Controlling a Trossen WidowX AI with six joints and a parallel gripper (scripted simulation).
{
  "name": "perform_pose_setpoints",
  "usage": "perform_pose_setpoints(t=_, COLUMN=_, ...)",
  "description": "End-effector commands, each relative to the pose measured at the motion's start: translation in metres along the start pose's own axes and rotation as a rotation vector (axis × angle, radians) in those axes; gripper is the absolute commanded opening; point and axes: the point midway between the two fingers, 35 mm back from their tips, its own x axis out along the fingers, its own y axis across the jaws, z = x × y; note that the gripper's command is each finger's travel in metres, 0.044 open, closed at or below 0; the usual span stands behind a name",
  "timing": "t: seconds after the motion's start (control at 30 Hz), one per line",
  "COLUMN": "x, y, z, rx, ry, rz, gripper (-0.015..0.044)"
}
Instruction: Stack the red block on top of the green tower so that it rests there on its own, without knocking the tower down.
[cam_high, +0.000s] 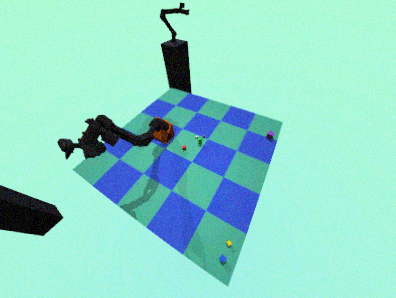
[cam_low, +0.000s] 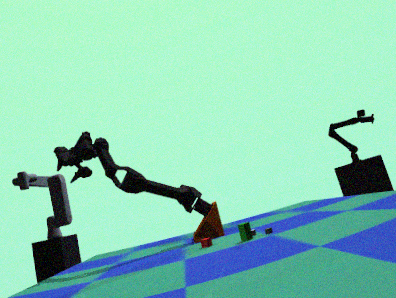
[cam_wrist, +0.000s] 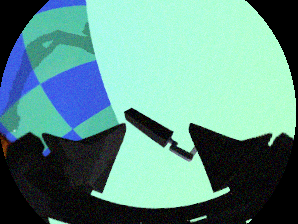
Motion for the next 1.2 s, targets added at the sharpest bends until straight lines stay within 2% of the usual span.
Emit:
perform_pose_setpoints(t=0.0, x=0.0, y=-0.001, z=-0.002, rx=0.008, ry=0.002, rz=-0.004, gripper=0.0426)
perform_pose_setpoints(t=0.03, x=0.0, y=-0.003, z=-0.007, rx=0.031, ry=0.009, rz=-0.015, gripper=0.044)
perform_pose_setpoints(t=0.27, x=-0.01, y=-0.037, z=-0.084, rx=0.323, ry=0.108, rz=-0.215, gripper=0.044)
perform_pose_setpoints(t=0.53, x=-0.06, y=-0.068, z=-0.172, rx=0.567, ry=0.227, rz=-0.545, gripper=0.044)
perform_pose_setpoints(t=0.73, x=-0.117, y=-0.079, z=-0.221, rx=0.598, ry=0.343, rz=-0.8, gripper=0.044)
perform_pose_setpoints(t=0.97, x=-0.221, y=-0.074, z=-0.277, rx=0.731, ry=0.474, rz=-1.185, gripper=0.044)
perform_pose_setpoints(t=1.17, x=-0.309, y=-0.049, z=-0.296, rx=0.727, ry=0.637, rz=-1.47, gripper=0.044)
